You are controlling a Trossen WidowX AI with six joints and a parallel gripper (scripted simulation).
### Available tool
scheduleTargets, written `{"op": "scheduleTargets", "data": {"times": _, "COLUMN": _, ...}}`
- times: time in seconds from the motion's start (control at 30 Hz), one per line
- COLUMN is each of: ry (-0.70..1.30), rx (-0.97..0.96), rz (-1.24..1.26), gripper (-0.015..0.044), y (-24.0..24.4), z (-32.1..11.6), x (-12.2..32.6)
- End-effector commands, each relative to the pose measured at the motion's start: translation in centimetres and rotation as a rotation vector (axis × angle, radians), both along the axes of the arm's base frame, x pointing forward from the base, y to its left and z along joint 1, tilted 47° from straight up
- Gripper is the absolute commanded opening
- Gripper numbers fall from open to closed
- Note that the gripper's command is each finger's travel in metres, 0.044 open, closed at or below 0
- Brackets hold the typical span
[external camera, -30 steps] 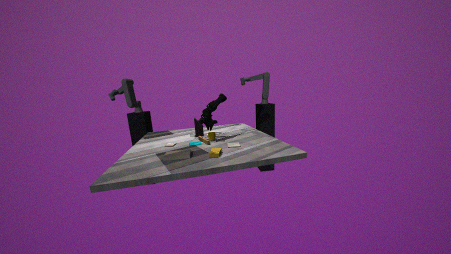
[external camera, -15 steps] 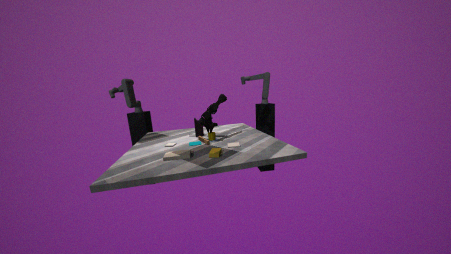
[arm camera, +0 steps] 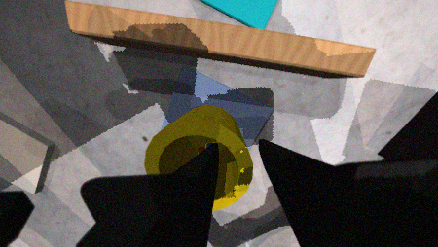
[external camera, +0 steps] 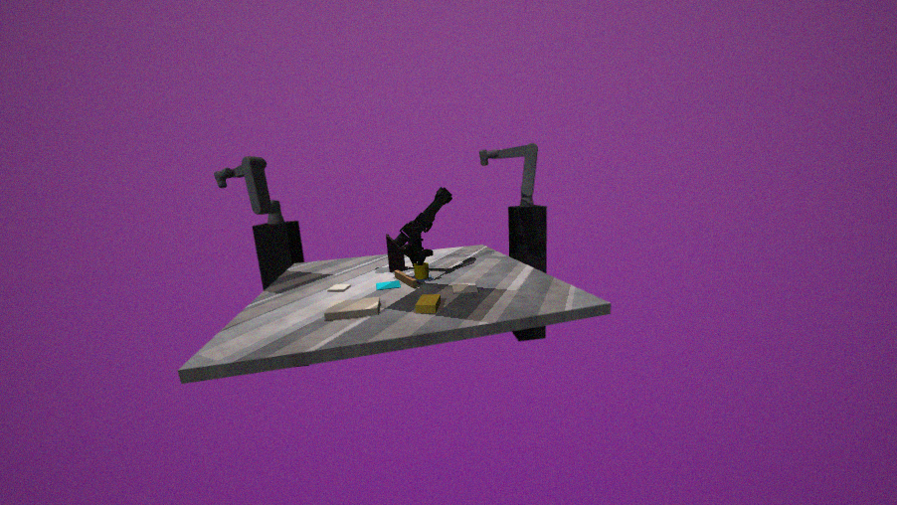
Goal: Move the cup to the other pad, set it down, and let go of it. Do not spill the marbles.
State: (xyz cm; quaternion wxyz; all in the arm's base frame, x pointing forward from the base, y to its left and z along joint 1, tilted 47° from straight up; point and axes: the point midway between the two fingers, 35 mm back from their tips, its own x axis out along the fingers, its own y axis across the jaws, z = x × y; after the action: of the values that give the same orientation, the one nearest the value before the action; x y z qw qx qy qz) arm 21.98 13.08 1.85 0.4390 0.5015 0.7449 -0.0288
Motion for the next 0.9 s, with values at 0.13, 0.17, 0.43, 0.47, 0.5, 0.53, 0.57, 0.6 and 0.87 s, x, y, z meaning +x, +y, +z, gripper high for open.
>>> {"op": "scheduleTargets", "data": {"times": 0.13, "ry": 0.009, "rx": 0.006, "rz": -0.004, "gripper": 0.0166, "y": 0.80, "z": -0.68, "x": -0.34}}
{"op": "scheduleTargets", "data": {"times": 0.17, "ry": 0.009, "rx": 0.006, "rz": -0.004, "gripper": 0.0166, "y": 0.82, "z": -0.70, "x": -0.35}}
{"op": "scheduleTargets", "data": {"times": 0.43, "ry": 0.003, "rx": 0.003, "rz": 0.002, "gripper": 0.0120, "y": 0.72, "z": -0.59, "x": -0.30}}
{"op": "scheduleTargets", "data": {"times": 0.47, "ry": 0.003, "rx": 0.003, "rz": 0.002, "gripper": 0.0113, "y": 0.72, "z": -0.59, "x": -0.30}}
{"op": "scheduleTargets", "data": {"times": 0.5, "ry": 0.003, "rx": 0.003, "rz": 0.002, "gripper": 0.0107, "y": 0.72, "z": -0.59, "x": -0.30}}
{"op": "scheduleTargets", "data": {"times": 0.53, "ry": 0.003, "rx": 0.003, "rz": 0.002, "gripper": 0.0100, "y": 0.72, "z": -0.59, "x": -0.30}}
{"op": "scheduleTargets", "data": {"times": 0.57, "ry": 0.003, "rx": 0.003, "rz": 0.002, "gripper": 0.0093, "y": 0.72, "z": -0.59, "x": -0.30}}
{"op": "scheduleTargets", "data": {"times": 0.6, "ry": 0.003, "rx": 0.003, "rz": 0.002, "gripper": 0.0087, "y": 0.72, "z": -0.59, "x": -0.30}}
{"op": "scheduleTargets", "data": {"times": 0.87, "ry": 0.003, "rx": 0.003, "rz": 0.002, "gripper": 0.0033, "y": 0.72, "z": -0.59, "x": -0.30}}
